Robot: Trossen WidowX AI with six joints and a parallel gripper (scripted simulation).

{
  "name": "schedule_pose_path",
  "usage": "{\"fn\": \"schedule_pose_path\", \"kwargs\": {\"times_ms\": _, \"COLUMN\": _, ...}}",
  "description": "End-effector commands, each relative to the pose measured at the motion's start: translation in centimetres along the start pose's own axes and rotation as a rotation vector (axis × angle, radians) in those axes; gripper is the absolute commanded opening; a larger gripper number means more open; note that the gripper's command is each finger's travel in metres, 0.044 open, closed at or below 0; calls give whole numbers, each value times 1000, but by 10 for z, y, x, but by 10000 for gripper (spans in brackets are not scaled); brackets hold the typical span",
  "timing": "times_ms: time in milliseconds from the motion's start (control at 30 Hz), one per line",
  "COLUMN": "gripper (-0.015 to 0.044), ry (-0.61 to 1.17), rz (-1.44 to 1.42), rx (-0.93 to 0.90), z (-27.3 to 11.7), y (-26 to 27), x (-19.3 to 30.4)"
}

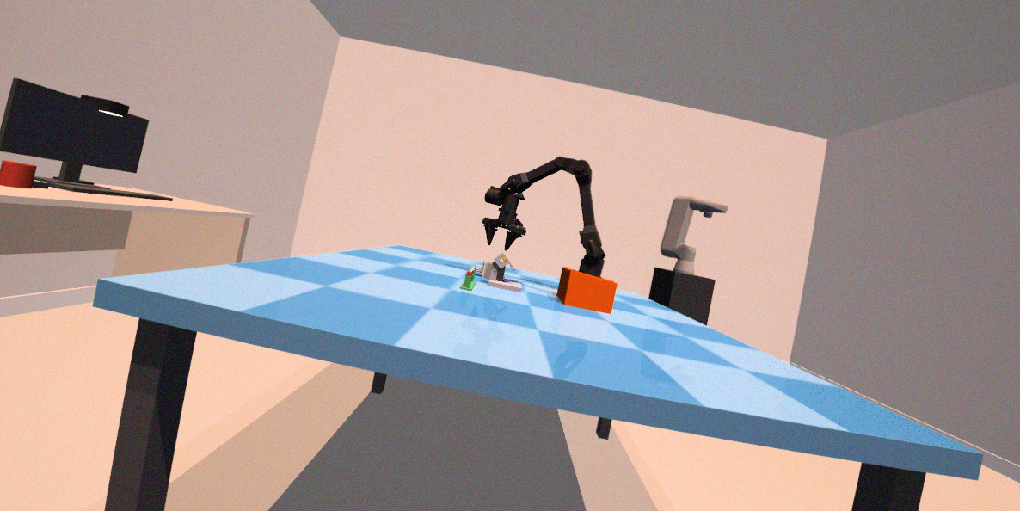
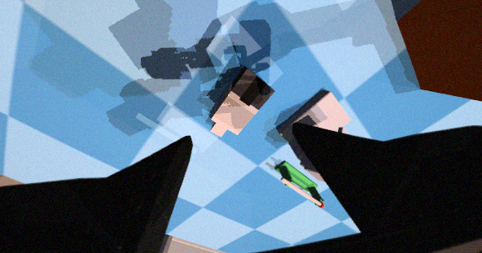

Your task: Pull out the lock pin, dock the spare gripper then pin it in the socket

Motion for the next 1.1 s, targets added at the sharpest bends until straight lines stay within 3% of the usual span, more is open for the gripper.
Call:
{"fn": "schedule_pose_path", "kwargs": {"times_ms": 0, "gripper": 440, "ry": 67, "rz": -561, "rx": -91, "z": -5, "y": -2, "x": -3}}
{"fn": "schedule_pose_path", "kwargs": {"times_ms": 267, "gripper": 440, "ry": 56, "rz": -1307, "rx": -256, "z": -11, "y": -5, "x": -7}}
{"fn": "schedule_pose_path", "kwargs": {"times_ms": 800, "gripper": 440, "ry": -171, "rz": -2287, "rx": -505, "z": -20, "y": -12, "x": -13}}
{"fn": "schedule_pose_path", "kwargs": {"times_ms": 1067, "gripper": 440, "ry": -198, "rz": -2359, "rx": -518, "z": -20, "y": -13, "x": -13}}
Point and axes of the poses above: the point midway between the two fingers, 35 mm back from their tips, its own z axis out along the fingers, its own y axis across the jaws, x = y × z, the point moved 5 cm from there along -z, back along the fingers, and after that the axes turned 2 degrees about z, right-handed, at the moved point
